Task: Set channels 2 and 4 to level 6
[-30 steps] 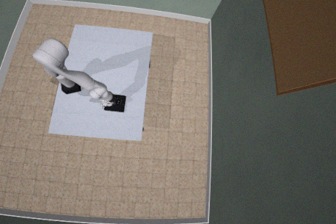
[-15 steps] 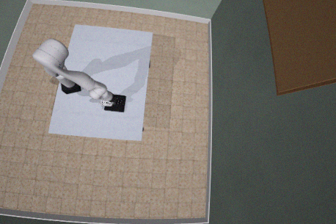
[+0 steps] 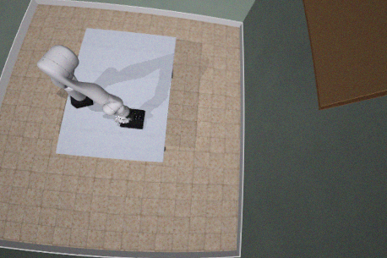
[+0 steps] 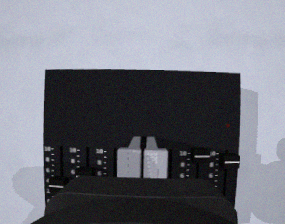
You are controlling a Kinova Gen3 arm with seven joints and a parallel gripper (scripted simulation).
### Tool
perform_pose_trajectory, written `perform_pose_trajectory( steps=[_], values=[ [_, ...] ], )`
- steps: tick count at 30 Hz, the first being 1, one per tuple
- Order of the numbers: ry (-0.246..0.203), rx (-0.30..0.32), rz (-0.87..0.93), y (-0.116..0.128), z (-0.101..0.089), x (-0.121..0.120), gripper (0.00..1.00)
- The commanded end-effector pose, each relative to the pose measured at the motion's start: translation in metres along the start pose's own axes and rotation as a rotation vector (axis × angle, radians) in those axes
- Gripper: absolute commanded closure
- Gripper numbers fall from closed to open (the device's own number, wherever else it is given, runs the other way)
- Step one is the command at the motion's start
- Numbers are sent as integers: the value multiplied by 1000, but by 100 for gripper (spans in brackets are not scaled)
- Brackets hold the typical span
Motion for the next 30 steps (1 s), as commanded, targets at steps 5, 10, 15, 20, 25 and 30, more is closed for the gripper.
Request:
perform_pose_trajectory(
  steps=[5, 10, 15, 20, 25, 30],
  values=[
    [-4, 1, 0, 0, -8, -1, 100],
    [-4, 1, 0, 0, -23, -1, 100],
    [-4, 1, 0, 0, -36, -1, 100],
    [-4, 1, 0, 0, -40, -1, 100],
    [-4, 1, 0, 0, -40, -1, 100],
    [-4, 1, 0, 0, -40, -1, 100]
  ],
)
Point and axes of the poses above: the point where the finger pads meet when closed, its own z axis out along the fingers, its own x axis across the jaws, y = z × x, the point moved 4 cm from there along -z, back along the fingers, and after that the axes turned 14 degrees about z, right-handed, at the moved point
